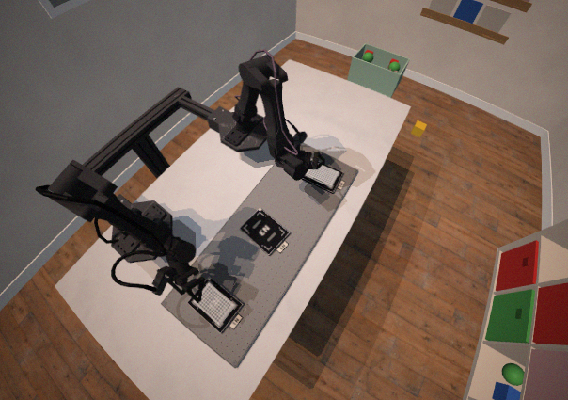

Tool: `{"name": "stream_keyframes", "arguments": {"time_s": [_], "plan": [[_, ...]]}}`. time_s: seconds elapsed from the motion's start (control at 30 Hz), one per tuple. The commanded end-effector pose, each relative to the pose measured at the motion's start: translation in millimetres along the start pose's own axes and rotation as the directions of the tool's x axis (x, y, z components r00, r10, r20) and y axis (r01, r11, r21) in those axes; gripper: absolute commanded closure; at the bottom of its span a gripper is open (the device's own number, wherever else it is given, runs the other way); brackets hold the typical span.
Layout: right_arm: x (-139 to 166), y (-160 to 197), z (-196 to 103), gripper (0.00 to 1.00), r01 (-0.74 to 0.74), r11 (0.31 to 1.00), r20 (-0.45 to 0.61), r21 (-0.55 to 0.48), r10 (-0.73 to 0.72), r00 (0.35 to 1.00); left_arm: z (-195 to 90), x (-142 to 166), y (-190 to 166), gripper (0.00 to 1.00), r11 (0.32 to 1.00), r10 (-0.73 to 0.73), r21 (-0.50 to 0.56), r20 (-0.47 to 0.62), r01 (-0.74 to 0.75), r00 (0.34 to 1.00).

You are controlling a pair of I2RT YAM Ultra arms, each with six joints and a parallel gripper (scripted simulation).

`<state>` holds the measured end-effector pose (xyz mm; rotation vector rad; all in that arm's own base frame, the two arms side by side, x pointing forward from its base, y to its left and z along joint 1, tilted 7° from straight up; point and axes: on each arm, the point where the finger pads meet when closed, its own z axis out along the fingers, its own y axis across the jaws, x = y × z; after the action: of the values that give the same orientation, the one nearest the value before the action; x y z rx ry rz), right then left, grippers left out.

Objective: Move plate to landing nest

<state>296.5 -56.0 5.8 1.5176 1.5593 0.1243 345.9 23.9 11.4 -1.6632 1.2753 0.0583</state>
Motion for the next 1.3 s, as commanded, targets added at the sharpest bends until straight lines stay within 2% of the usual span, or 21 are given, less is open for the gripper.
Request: {"name": "stream_keyframes", "arguments": {"time_s": [0.0,0.7,0.8,0.9,1.07,1.13,1.27], "plan": [[-3,1,2,0.0,-0.003,1.0,0.008,-0.03,0.003,1.0,3,-2,-11,0.0,1.0,-0.012,0.021,0.03,0.011,0.999],[-6,-2,3,0.0,-0.006,1.0,0.024,-0.02,0.006,1.0,1,-2,-8,0.0,1.0,-0.007,0.016,0.02,0.007,1.0],[2,-4,4,0.0,0.065,0.998,-0.017,0.0,-0.065,0.998,-1,8,-16,0.0,0.999,0.011,0.031,-0.022,-0.011,1.0],[11,-3,9,0.0,0.181,0.983,-0.068,0.023,-0.179,0.981,-11,27,-18,0.0,0.993,0.107,0.064,-0.101,-0.1,0.989],[26,2,21,0.0,0.393,0.919,-0.18,0.043,-0.38,0.907,-42,67,-26,0.0,0.945,0.302,0.2,-0.241,-0.258,0.922],[26,2,21,0.0,0.393,0.919,-0.18,0.043,-0.38,0.907,-42,67,-26,0.0,0.945,0.302,0.2,-0.241,-0.258,0.922],[35,7,28,0.0,0.53,0.848,-0.266,0.028,-0.504,0.822,-72,97,-33,0.0,0.873,0.455,0.34,-0.308,-0.35,0.836]]}}
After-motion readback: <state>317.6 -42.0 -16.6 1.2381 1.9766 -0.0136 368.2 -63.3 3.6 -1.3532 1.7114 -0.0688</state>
